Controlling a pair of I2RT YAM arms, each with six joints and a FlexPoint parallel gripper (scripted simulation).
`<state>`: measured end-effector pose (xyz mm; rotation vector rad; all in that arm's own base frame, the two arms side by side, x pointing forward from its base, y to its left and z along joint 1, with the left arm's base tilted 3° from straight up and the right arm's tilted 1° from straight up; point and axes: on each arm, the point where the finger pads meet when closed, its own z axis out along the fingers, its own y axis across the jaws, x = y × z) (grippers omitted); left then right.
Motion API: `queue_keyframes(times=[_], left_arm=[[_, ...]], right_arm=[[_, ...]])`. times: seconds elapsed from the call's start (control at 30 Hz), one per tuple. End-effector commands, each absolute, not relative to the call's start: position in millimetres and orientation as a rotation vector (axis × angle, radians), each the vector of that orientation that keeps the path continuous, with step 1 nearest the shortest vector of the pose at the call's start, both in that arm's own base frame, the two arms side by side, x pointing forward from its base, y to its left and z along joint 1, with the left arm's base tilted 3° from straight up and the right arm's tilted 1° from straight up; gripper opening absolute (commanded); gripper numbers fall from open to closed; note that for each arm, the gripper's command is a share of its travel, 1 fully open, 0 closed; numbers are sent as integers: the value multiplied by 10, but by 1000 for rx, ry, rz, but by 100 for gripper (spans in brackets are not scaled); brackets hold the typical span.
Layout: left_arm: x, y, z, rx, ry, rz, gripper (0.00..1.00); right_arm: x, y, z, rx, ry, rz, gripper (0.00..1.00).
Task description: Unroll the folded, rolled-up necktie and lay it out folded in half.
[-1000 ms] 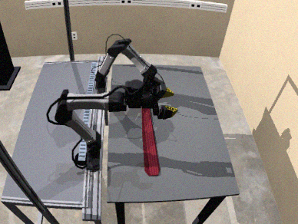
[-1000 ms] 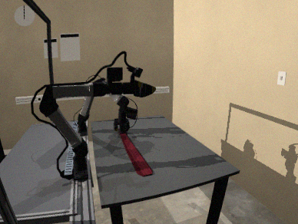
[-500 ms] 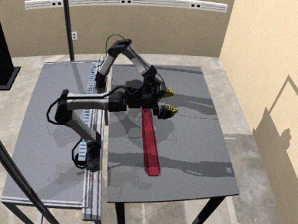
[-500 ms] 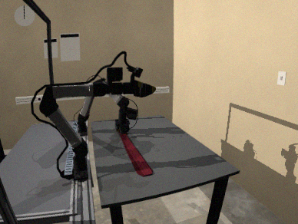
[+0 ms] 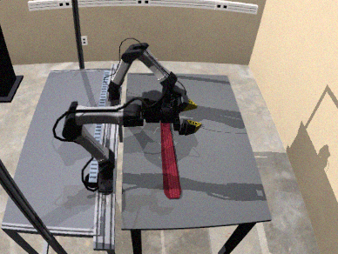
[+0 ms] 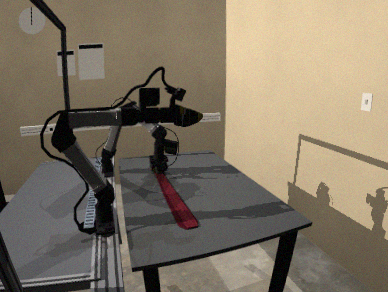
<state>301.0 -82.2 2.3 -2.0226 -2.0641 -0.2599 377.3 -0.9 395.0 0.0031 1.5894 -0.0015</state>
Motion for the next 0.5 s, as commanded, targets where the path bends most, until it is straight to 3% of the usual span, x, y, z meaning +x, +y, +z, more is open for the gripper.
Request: queue_keyframes(times=[0.0, 0.47], left_arm=[[3048, -791, 41, -2099, -2150, -145, 41], [3043, -637, 110, -2329, -2400, 437, 41]], right_arm=[[3773, -9, 3950, 3, 1589, -1, 100], [3773, -9, 3950, 3, 1589, -1, 100]])
